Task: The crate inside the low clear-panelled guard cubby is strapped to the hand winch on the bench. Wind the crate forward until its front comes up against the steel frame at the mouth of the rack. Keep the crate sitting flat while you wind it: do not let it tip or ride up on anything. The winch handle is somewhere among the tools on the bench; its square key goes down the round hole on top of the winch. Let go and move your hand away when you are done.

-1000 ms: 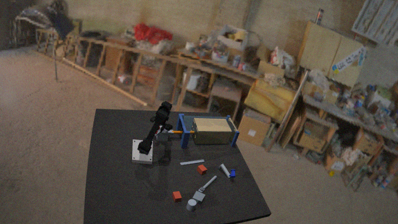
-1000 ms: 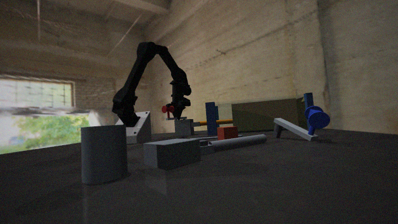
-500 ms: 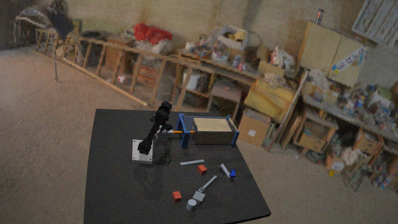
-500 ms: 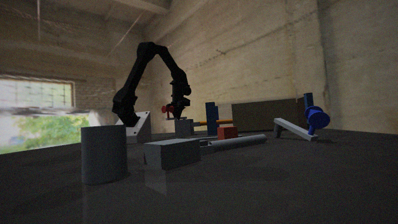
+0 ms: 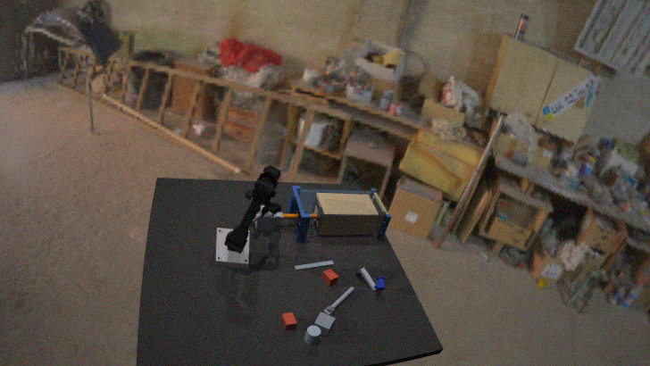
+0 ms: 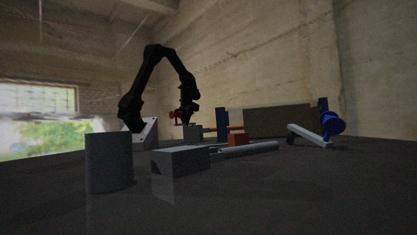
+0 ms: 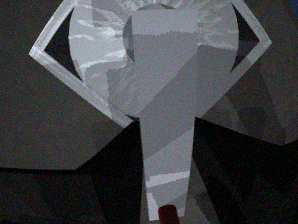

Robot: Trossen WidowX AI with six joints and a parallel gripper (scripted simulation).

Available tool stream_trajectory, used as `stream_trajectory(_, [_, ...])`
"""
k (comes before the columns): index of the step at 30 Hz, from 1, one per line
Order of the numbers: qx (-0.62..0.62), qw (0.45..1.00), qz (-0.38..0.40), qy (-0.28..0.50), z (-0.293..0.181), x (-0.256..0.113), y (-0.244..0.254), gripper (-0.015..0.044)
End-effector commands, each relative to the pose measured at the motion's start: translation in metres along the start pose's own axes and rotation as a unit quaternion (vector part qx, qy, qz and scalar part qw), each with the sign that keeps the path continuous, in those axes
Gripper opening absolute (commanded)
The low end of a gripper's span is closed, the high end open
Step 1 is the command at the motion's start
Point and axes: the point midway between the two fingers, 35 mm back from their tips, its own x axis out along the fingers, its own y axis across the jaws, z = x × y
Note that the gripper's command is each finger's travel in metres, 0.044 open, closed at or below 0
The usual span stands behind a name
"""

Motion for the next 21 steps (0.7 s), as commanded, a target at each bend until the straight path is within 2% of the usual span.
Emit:
stream_trajectory(1, [-0.012, 1.000, 0.002, 0.003, 0.0004, 0.0040, -0.0001, 0.0000])
stream_trajectory(21, [0.007, 1.000, 0.003, 0.003, 0.0004, 0.0040, 0.0016, 0.0000])
